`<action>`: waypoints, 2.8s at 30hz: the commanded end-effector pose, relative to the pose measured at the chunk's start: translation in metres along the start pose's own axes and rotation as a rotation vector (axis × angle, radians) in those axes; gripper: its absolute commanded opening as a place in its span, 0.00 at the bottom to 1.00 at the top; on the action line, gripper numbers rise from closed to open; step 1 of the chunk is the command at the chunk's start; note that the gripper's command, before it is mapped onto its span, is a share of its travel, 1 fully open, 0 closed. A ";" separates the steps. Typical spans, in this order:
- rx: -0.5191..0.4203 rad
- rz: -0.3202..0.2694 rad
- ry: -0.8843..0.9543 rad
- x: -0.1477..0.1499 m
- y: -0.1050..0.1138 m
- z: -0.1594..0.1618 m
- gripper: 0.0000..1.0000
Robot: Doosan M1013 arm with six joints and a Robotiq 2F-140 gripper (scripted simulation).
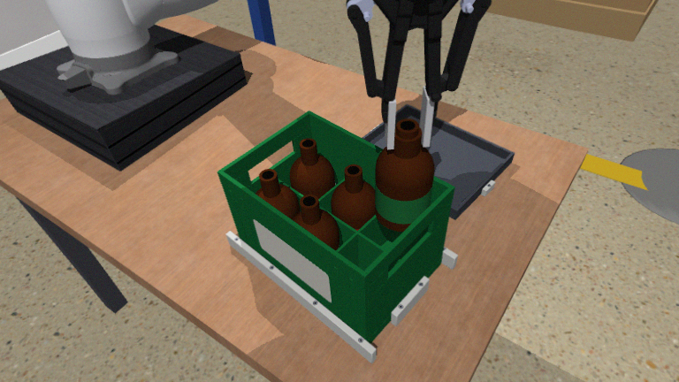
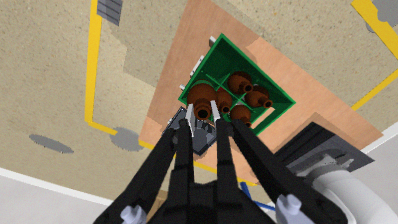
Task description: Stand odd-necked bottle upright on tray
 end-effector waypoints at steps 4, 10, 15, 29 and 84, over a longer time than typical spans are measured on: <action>0.000 0.000 0.000 0.000 0.001 0.000 0.00; 0.000 0.000 0.000 0.000 0.003 0.000 0.00; 0.000 0.000 0.000 0.000 0.007 0.000 0.00; 0.000 0.000 0.000 0.000 0.020 0.000 0.00; 0.000 0.000 0.000 0.000 0.040 0.000 0.00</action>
Point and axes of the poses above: the point where the finger pads meet when closed, its own y axis back along the fingers, its own x axis across the jaws, z = x × y, the point moved 2 cm from there along y, back along the fingers, and after that the axes turned 3 degrees about -y, right-handed, at the moved point
